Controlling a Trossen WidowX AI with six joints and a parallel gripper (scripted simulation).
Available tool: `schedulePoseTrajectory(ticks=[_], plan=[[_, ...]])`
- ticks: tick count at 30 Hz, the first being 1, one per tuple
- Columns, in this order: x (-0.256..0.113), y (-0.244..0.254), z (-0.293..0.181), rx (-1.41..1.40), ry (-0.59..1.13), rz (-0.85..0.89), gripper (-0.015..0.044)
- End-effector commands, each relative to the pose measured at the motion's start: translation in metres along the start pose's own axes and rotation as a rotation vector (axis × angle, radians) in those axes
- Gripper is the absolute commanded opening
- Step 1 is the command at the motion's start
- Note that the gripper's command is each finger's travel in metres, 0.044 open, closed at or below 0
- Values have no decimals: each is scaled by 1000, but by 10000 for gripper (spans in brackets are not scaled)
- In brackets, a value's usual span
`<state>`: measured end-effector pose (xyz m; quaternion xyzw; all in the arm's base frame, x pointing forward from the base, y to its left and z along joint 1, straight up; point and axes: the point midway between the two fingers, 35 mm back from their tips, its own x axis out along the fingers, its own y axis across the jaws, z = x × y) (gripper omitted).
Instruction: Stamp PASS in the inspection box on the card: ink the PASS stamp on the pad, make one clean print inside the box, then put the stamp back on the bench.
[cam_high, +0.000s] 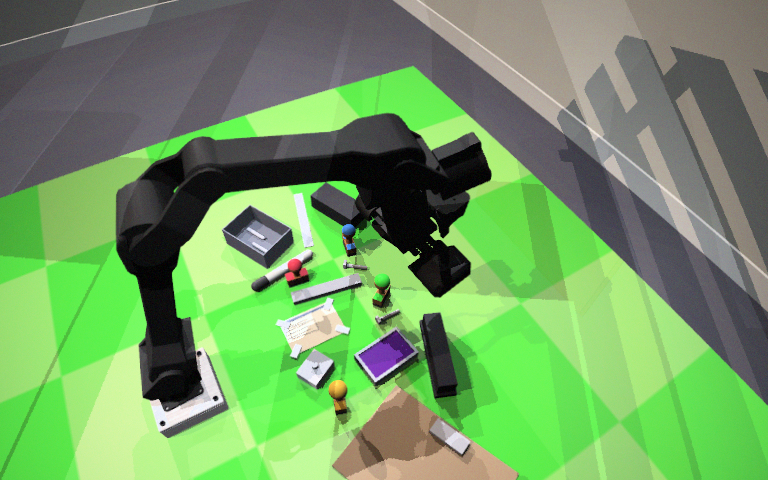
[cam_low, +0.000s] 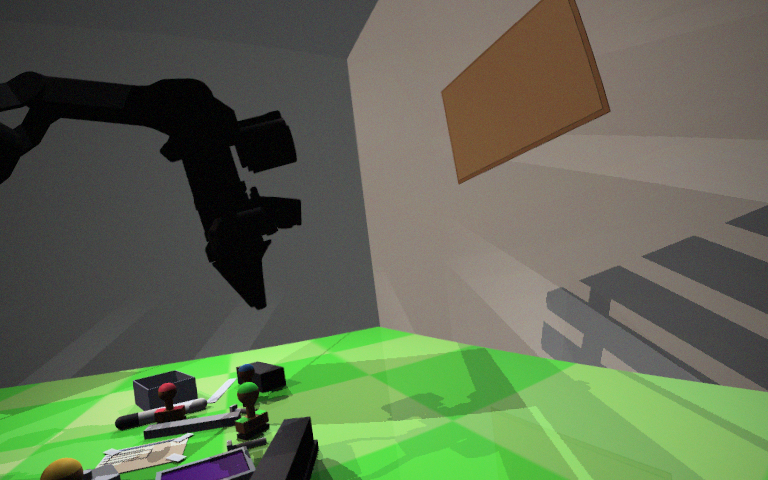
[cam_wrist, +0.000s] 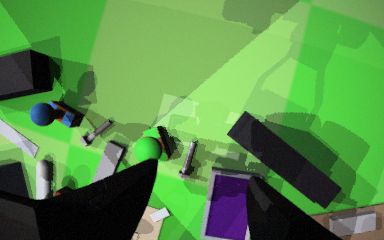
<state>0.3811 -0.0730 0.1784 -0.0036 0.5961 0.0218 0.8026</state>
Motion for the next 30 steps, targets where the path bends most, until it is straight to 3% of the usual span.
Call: schedulePoseTrajectory(ticks=[1, 30], plan=[[53, 43, -17, 82, 198, -23, 222], [93, 55, -31, 96, 251, -42, 222]])
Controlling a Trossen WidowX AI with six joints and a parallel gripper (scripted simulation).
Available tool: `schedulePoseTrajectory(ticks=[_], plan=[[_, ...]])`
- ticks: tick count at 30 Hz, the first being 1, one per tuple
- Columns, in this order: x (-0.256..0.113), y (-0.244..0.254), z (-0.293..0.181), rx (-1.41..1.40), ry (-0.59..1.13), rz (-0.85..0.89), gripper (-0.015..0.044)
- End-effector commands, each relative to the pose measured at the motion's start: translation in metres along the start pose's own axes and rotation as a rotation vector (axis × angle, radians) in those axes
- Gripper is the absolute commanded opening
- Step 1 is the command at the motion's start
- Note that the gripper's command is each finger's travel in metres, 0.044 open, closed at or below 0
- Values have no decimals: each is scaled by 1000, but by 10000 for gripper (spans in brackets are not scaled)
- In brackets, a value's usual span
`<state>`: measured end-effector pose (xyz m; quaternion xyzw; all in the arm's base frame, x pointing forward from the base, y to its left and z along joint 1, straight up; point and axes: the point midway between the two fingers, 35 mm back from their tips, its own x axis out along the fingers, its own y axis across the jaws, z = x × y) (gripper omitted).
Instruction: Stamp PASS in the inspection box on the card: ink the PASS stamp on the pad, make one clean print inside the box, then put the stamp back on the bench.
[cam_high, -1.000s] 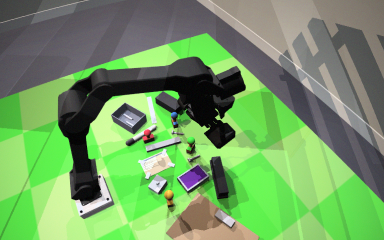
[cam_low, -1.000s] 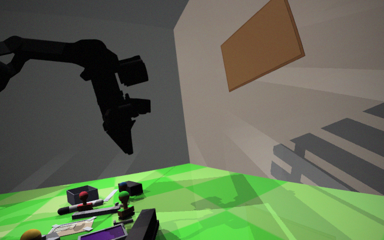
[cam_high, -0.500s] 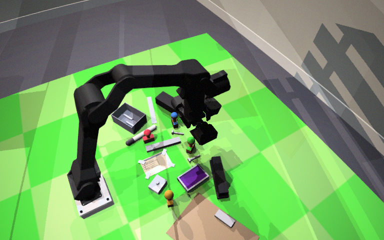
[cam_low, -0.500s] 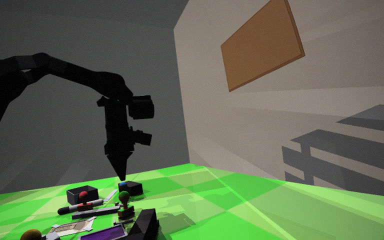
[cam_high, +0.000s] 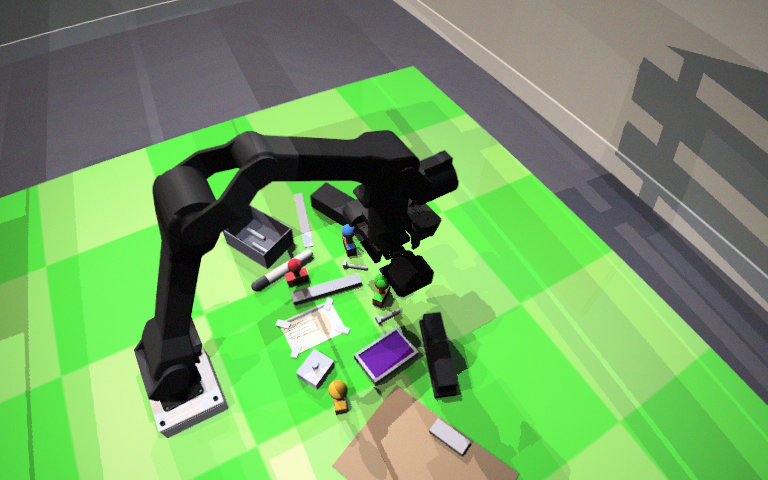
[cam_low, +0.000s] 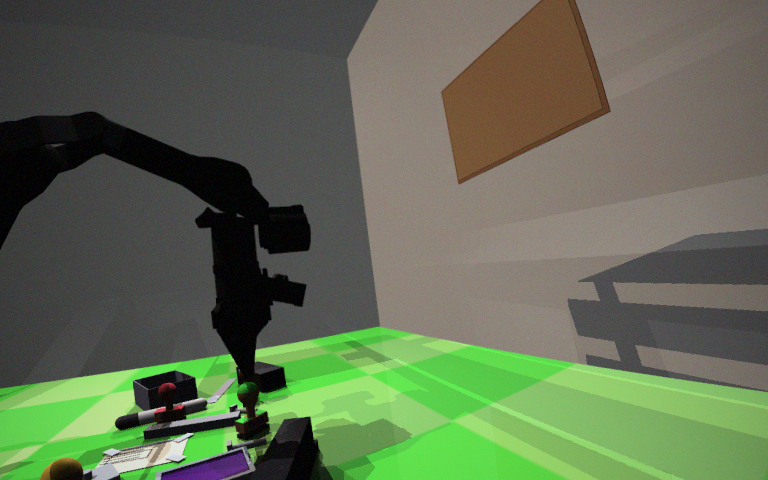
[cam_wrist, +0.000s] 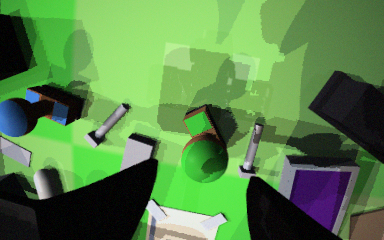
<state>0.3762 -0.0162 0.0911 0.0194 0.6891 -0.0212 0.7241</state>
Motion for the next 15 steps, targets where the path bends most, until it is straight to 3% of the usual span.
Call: schedulePoseTrajectory(ticks=[1, 15], plan=[[11, 0, 0, 5, 8, -4, 222], [34, -1, -1, 5, 8, -4, 222]])
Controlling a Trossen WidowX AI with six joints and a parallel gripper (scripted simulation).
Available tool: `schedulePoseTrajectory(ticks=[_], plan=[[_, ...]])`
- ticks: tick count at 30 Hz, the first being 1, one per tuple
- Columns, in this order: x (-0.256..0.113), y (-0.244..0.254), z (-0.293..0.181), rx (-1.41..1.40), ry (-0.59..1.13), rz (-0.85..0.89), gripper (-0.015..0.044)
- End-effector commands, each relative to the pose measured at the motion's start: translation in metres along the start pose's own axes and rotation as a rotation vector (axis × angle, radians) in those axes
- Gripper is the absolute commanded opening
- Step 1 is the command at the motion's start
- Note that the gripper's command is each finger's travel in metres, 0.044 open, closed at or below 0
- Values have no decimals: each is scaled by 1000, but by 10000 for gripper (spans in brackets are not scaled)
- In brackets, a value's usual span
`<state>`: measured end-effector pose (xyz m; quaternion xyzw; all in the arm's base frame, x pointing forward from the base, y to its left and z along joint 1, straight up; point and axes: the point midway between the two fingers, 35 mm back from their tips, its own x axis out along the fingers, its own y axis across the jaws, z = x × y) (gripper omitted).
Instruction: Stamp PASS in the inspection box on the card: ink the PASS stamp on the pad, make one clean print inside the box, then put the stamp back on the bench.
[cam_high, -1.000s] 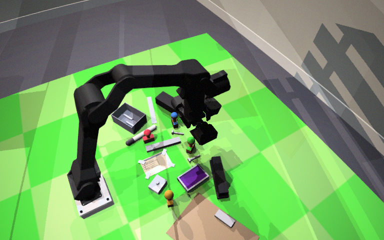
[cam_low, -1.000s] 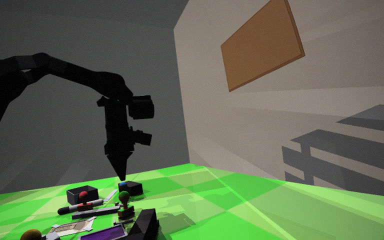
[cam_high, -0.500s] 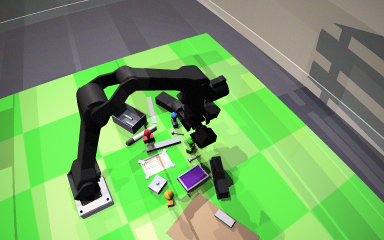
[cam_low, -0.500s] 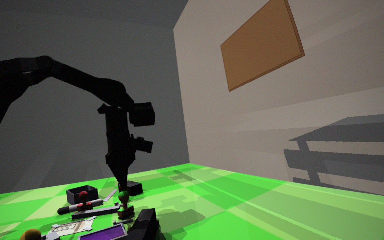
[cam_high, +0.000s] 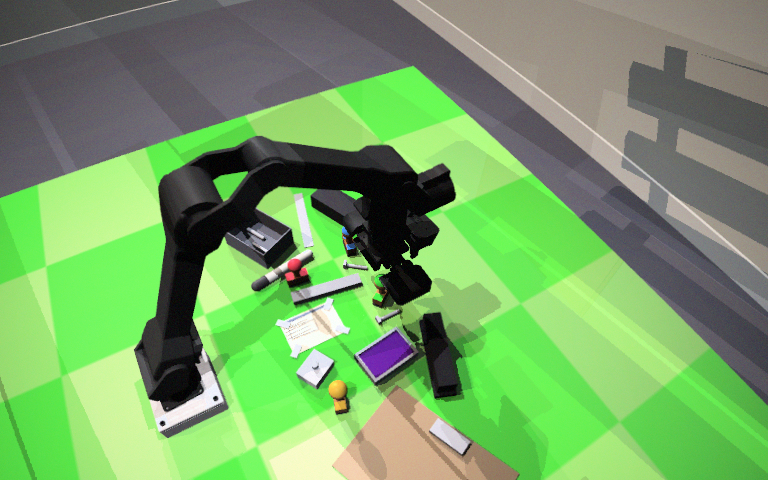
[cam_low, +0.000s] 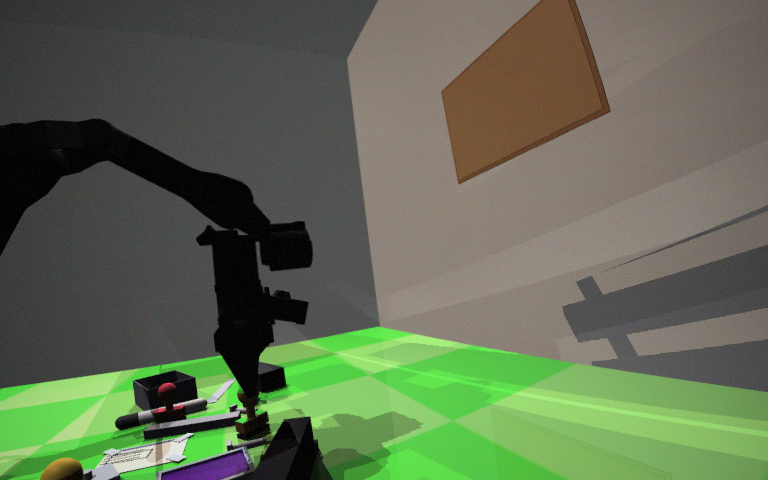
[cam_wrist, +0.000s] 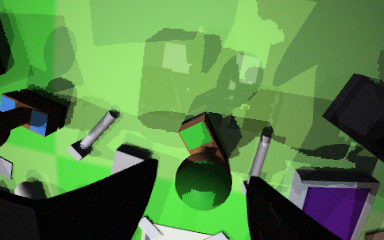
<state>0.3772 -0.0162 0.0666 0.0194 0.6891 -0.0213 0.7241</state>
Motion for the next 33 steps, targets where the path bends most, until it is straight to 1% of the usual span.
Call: schedulePoseTrajectory(ticks=[1, 14, 22, 25, 33], plan=[[11, -1, -1, 5, 8, -4, 222], [32, -1, -4, 5, 9, -4, 222], [33, -1, -4, 5, 9, -4, 222], [30, 0, -4, 1, 6, 0, 144], [30, 0, -4, 1, 6, 0, 90]])
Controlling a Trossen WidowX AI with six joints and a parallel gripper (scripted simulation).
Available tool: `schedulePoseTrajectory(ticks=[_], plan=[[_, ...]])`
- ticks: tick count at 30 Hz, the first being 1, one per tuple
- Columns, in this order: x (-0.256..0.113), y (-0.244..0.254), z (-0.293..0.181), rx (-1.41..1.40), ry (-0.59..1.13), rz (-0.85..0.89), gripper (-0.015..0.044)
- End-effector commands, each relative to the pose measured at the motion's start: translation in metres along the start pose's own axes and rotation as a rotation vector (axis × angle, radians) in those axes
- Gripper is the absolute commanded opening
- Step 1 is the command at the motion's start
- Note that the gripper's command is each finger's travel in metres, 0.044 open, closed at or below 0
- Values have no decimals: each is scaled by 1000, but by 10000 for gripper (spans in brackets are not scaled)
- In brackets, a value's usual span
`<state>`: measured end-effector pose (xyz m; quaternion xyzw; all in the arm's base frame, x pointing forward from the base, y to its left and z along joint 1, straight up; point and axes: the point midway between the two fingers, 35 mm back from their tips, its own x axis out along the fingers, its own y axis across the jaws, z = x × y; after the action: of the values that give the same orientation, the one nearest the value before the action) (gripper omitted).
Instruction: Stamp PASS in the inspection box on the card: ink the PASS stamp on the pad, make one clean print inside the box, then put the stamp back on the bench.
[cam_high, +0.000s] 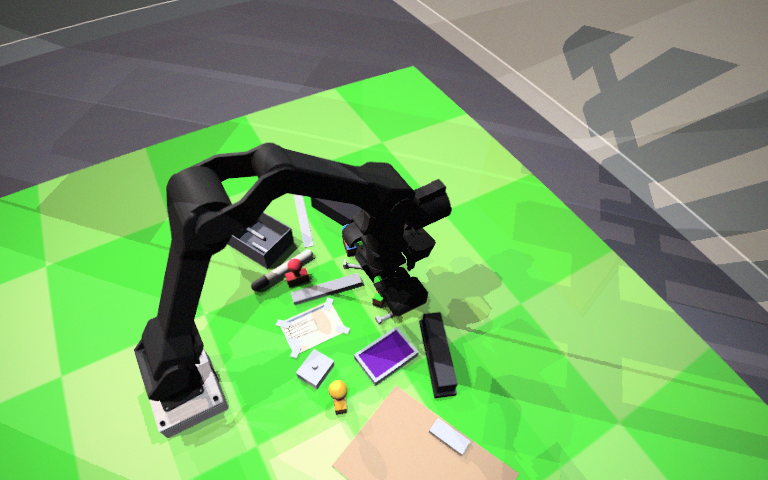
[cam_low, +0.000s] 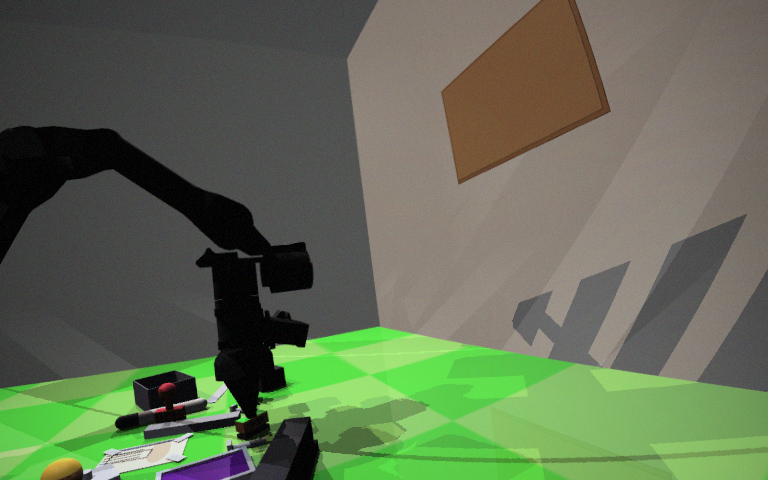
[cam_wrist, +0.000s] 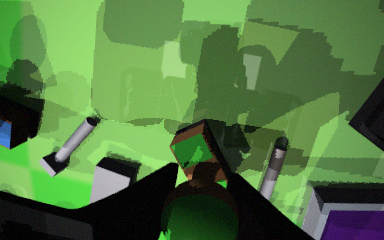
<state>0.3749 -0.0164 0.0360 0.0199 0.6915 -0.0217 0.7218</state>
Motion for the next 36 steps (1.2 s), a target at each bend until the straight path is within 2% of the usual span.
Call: schedulePoseTrajectory(ticks=[1, 2, 5, 36], plan=[[0, 0, 0, 0, -1, 0, 84], [0, 0, 0, 0, -1, 0, 77], [-1, 0, 0, 0, -1, 0, 0], [-16, 0, 2, 0, 0, 2, 0]])
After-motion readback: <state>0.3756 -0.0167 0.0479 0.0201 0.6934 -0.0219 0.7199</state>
